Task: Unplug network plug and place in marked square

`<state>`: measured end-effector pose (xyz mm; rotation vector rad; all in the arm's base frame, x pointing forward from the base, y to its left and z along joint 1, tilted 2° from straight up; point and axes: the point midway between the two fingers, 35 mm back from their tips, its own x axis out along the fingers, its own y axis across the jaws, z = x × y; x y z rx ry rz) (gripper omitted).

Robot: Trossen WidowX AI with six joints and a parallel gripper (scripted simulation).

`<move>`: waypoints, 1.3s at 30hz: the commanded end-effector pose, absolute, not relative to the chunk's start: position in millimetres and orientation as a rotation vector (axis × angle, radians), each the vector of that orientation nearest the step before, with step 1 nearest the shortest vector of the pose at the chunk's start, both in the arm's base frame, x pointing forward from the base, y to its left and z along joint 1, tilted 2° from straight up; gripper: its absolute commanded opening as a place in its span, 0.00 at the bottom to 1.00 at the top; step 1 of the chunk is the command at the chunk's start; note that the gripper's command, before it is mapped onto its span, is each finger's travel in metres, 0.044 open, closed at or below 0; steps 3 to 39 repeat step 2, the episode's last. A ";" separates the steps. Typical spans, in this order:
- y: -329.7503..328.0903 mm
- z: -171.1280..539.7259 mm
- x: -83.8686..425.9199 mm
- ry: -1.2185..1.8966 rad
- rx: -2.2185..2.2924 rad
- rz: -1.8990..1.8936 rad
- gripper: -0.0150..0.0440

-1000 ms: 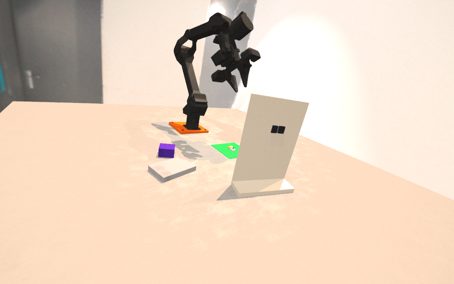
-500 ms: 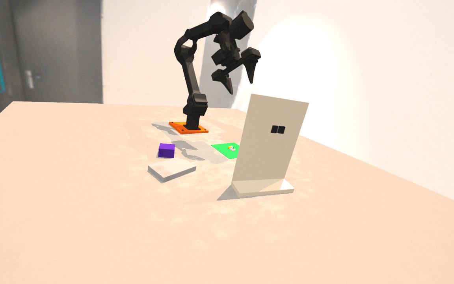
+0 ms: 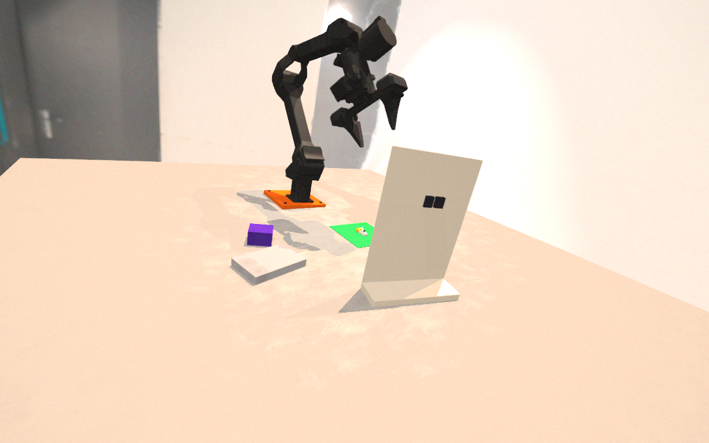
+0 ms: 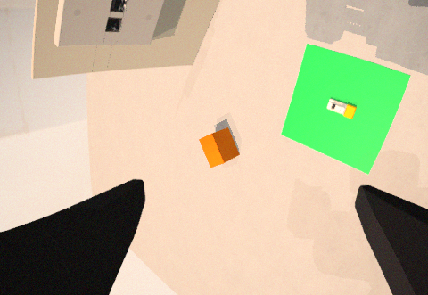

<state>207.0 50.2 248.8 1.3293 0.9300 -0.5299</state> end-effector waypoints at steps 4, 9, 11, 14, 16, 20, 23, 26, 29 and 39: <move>51.1 249.2 207.0 0.936 1.327 -0.524 1.00; 51.1 249.2 207.0 0.936 1.327 -0.524 1.00; 51.1 249.2 207.0 0.936 1.327 -0.524 1.00; 51.1 249.2 207.0 0.936 1.327 -0.524 1.00; 51.1 249.2 207.0 0.936 1.327 -0.524 1.00; 51.1 249.2 207.0 0.936 1.327 -0.524 1.00; 51.1 249.2 207.0 0.936 1.327 -0.524 1.00; 51.1 249.2 207.0 0.936 1.327 -0.524 1.00; 51.1 249.2 207.0 0.936 1.327 -0.524 1.00; 51.1 249.2 207.0 0.936 1.327 -0.524 1.00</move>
